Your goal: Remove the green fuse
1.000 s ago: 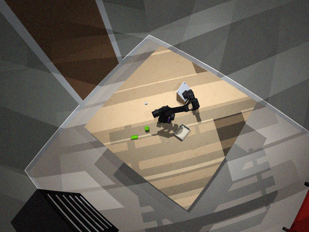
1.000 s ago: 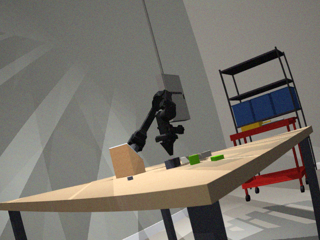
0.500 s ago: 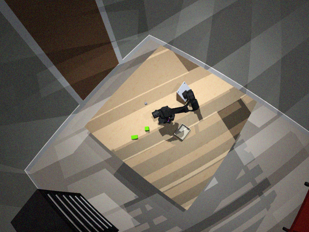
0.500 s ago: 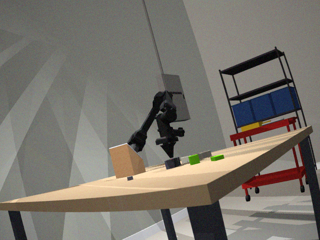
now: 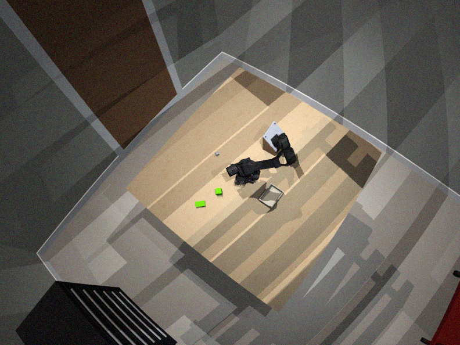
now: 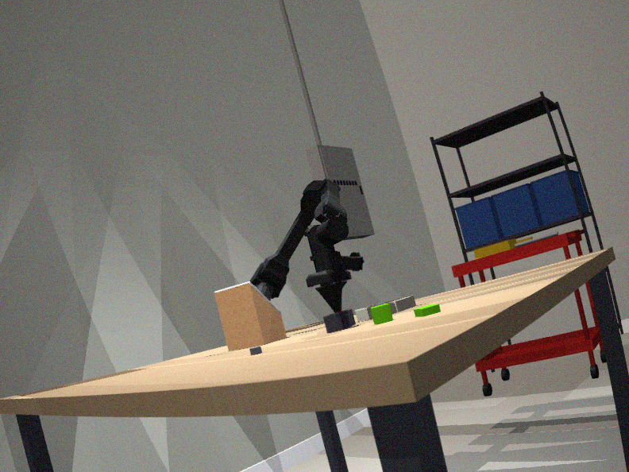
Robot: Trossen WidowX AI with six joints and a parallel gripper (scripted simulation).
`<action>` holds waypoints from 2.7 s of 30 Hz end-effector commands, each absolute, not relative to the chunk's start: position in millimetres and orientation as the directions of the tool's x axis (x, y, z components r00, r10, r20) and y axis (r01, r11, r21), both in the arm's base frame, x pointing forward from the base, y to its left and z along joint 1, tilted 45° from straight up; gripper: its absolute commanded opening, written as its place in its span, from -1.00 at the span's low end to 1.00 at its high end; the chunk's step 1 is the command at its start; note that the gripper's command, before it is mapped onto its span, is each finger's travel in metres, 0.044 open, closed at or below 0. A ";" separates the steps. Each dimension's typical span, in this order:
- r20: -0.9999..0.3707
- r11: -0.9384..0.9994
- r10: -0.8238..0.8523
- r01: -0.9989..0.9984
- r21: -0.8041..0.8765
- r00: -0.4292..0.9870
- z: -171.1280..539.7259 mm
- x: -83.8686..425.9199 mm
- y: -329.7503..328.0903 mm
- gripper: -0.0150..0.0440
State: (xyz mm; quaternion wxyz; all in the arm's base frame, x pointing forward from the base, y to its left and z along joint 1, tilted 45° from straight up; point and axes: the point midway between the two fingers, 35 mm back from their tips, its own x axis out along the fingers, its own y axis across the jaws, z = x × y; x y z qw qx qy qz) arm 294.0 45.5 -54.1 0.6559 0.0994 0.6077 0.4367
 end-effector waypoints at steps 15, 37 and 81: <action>-0.709 0.597 0.694 -0.451 0.663 -0.124 -58.2 292.4 49.6 -0.26; -0.709 0.598 0.694 -0.450 0.663 -0.124 -55.5 293.1 46.7 -0.49; -0.709 0.598 0.695 -0.447 0.665 -0.124 -40.6 296.0 31.3 -0.49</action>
